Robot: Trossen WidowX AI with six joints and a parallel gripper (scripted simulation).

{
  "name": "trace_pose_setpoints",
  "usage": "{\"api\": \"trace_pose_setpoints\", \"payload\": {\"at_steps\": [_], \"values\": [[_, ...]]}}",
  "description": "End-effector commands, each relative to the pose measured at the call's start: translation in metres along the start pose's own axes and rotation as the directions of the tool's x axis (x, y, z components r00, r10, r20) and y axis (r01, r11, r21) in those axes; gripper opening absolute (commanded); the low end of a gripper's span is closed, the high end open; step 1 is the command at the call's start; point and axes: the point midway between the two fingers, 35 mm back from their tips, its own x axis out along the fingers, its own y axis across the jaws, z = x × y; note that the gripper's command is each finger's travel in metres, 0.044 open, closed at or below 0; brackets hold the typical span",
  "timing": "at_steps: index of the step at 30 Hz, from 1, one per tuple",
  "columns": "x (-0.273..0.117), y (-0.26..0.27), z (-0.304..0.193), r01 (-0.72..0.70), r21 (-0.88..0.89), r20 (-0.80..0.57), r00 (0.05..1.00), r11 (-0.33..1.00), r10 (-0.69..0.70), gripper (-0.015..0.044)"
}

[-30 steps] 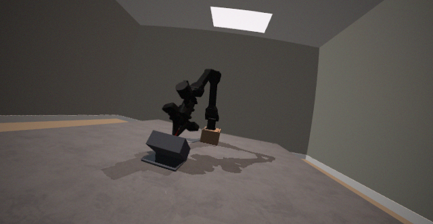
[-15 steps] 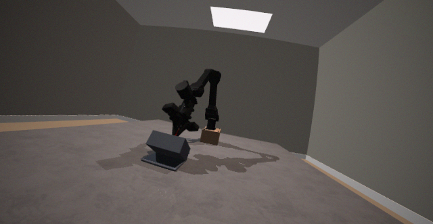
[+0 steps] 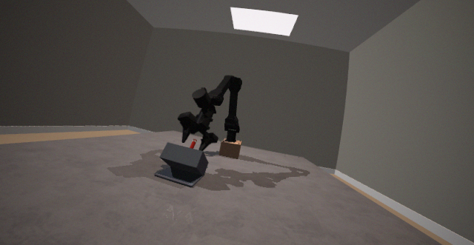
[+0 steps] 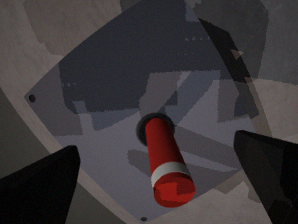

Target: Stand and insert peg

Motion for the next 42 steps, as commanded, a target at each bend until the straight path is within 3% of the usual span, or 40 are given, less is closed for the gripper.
{"api": "trace_pose_setpoints", "payload": {"at_steps": [1,42], "values": [[-0.005,0.001,0.0,-0.002,-0.001,-0.001,1.0,1.0,0.002,0.044],[-0.062,0.006,-0.001,-0.003,0.006,0.004,1.0,1.0,0.003,0.044]]}}
